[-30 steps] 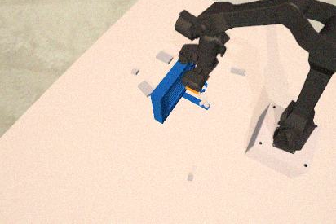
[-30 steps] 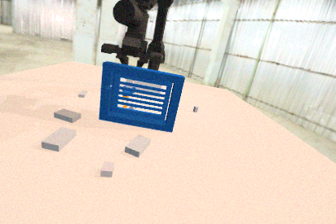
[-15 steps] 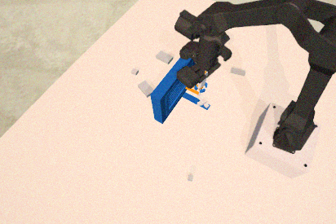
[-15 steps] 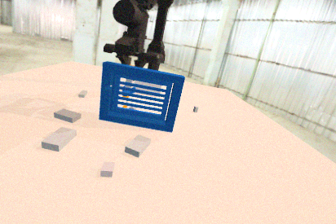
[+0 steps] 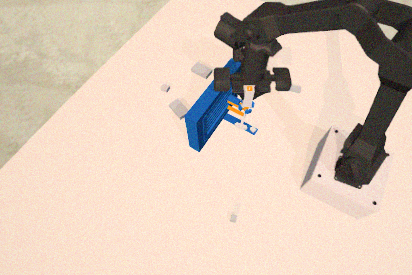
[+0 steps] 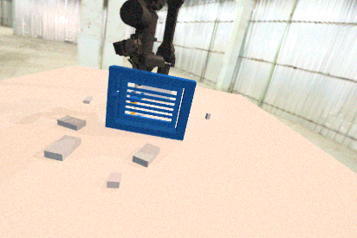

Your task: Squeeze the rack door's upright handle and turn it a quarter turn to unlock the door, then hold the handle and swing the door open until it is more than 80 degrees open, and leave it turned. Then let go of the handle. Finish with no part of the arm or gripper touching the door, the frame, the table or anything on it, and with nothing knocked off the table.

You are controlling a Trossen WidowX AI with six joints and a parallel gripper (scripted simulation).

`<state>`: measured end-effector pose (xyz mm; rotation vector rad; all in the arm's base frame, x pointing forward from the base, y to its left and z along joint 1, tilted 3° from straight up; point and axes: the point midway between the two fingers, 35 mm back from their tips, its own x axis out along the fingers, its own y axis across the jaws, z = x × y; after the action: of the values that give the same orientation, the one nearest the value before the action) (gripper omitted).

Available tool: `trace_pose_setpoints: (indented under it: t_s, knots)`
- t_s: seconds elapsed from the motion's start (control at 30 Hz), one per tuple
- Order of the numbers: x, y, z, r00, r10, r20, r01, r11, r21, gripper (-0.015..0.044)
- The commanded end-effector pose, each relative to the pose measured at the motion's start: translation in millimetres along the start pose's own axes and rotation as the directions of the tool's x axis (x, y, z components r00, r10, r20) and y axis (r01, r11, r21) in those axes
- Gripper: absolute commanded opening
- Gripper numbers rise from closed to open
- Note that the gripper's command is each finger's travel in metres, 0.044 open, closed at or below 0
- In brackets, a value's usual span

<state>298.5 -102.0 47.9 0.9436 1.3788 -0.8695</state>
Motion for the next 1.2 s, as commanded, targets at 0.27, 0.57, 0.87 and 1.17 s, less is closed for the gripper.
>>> trace_pose_setpoints:
  t_s: [0.27, 0.57, 0.87, 1.17]
  knots:
    - [1.5, 0.1, -0.8, 1.000, 0.001, -0.005, 0.002, 0.831, 0.556, 0.0019]
    - [1.5, 0.1, -0.8, 1.000, 0.001, -0.005, 0.004, 0.614, 0.789, 0.0019]
    - [1.5, 0.1, -0.8, 1.000, 0.001, -0.005, 0.004, 0.614, 0.789, 0.0046]
    - [1.5, 0.1, -0.8, 1.000, 0.001, -0.005, 0.004, 0.614, 0.789, 0.0282]
